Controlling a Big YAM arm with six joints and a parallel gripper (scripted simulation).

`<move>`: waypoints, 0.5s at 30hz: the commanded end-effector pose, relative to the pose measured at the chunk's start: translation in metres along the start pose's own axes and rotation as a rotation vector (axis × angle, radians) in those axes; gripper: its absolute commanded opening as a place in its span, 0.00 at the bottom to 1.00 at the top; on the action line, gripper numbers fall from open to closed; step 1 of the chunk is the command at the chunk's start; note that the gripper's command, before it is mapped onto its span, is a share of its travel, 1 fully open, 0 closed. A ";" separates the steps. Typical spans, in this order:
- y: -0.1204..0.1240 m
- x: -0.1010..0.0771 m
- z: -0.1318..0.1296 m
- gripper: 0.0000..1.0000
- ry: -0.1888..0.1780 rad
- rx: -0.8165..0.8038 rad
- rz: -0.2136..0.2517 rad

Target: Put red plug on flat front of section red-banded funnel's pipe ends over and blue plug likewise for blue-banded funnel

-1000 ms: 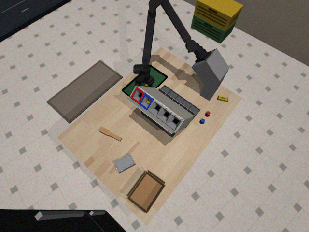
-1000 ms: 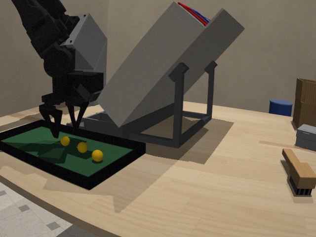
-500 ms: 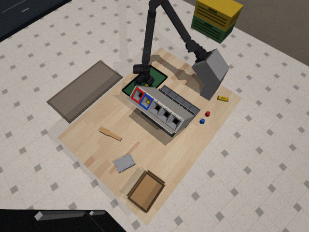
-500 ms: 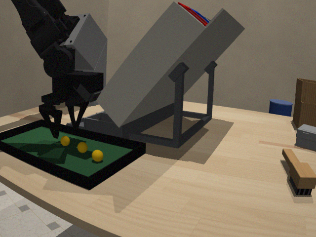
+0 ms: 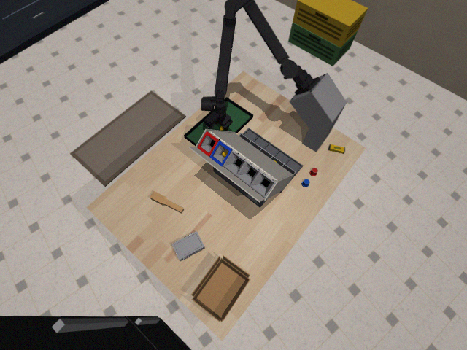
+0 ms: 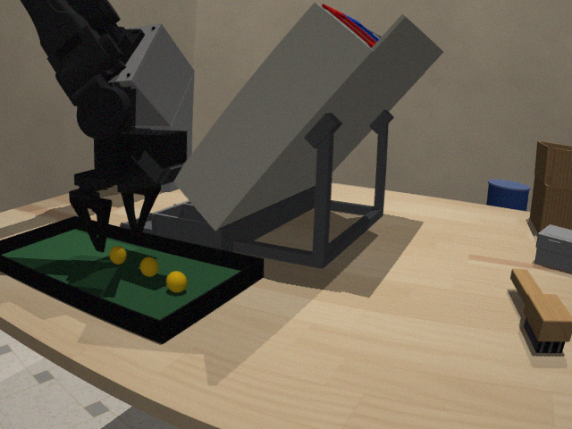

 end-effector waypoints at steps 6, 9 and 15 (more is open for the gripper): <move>-0.002 0.003 -0.007 0.80 0.016 0.005 -0.016; -0.002 0.008 -0.006 0.80 0.013 0.005 -0.014; -0.002 0.018 -0.005 0.80 0.007 0.004 -0.011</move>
Point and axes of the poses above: the point where the finger pads meet when closed, its own x axis out along the fingers, its own z axis across the jaws, y = z × x, the point moved 2 cm from there along -x, back along the fingers, and after that the axes turned 11 degrees about x, right-handed, at the moved point
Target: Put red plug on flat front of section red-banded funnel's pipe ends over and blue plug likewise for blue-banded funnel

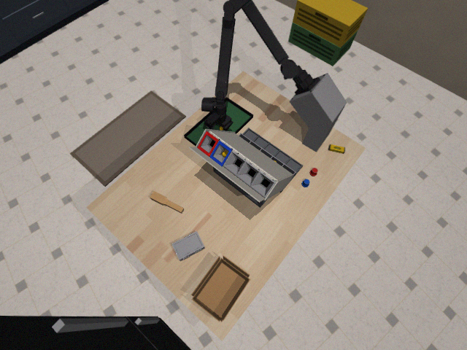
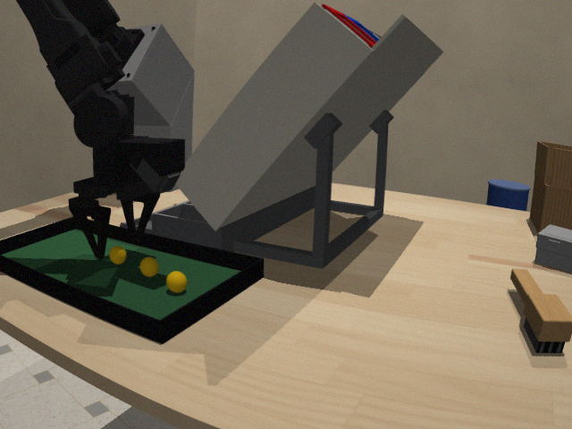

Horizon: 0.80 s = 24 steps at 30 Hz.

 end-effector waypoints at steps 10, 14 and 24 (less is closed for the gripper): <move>-0.003 0.013 -0.005 0.80 0.003 0.001 -0.005; -0.003 0.014 -0.006 0.80 0.003 0.002 -0.006; -0.004 0.010 -0.004 0.00 0.001 0.003 -0.011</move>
Point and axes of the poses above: the point where the finger pads meet when closed, its own x axis out along the fingers, its own z axis across the jaws, y = z × x, the point moved 2 cm from there along -x, back along the fingers, and after that the axes turned 11 degrees about x, right-handed, at the moved point
